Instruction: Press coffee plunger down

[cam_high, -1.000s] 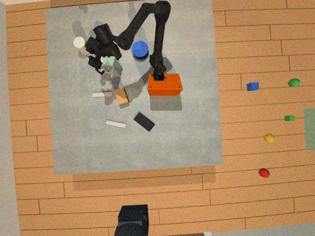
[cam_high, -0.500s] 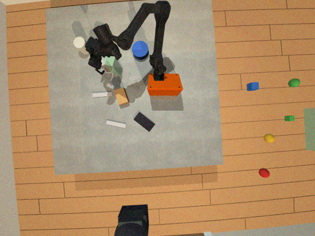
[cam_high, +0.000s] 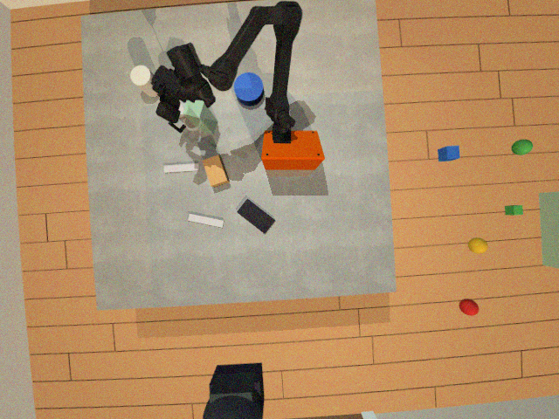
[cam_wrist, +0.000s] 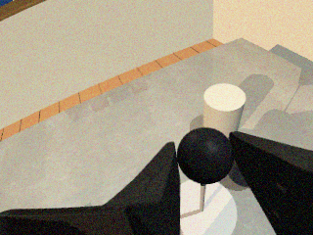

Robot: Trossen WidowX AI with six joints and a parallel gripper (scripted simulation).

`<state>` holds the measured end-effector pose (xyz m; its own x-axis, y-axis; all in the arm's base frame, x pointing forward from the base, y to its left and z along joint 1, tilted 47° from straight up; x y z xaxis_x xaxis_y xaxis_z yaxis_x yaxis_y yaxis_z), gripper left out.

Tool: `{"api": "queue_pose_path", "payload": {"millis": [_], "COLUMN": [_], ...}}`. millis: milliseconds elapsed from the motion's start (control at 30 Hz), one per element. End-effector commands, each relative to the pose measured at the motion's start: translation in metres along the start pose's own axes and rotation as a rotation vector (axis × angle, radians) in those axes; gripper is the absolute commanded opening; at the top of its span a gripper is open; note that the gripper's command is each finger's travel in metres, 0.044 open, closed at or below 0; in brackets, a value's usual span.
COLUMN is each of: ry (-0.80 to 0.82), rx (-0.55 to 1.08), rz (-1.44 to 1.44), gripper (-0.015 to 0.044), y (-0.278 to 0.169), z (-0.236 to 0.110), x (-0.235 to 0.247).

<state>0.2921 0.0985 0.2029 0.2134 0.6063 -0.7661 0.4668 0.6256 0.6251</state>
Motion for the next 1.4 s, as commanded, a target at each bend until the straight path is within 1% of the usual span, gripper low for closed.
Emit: {"api": "queue_pose_path", "payload": {"millis": [0, 1367], "ry": [0.004, 0.001], "rx": [0.016, 0.012], "rz": [-0.01, -0.012], "gripper": [0.0122, 0.0122], "y": [-0.012, -0.066], "z": [0.008, 0.048], "x": [0.003, 0.01]}}
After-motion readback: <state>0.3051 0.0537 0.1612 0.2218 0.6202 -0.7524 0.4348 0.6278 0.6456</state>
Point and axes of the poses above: the point midway between the two fingers, 35 mm back from their tips, its own z axis out along the fingers, its own x axis across the jaws, y = z × x, the point moved 8 cm from there along -z, back along the fingers, and after that the axes turned 7 degrees about -z, right-handed, at the moved point
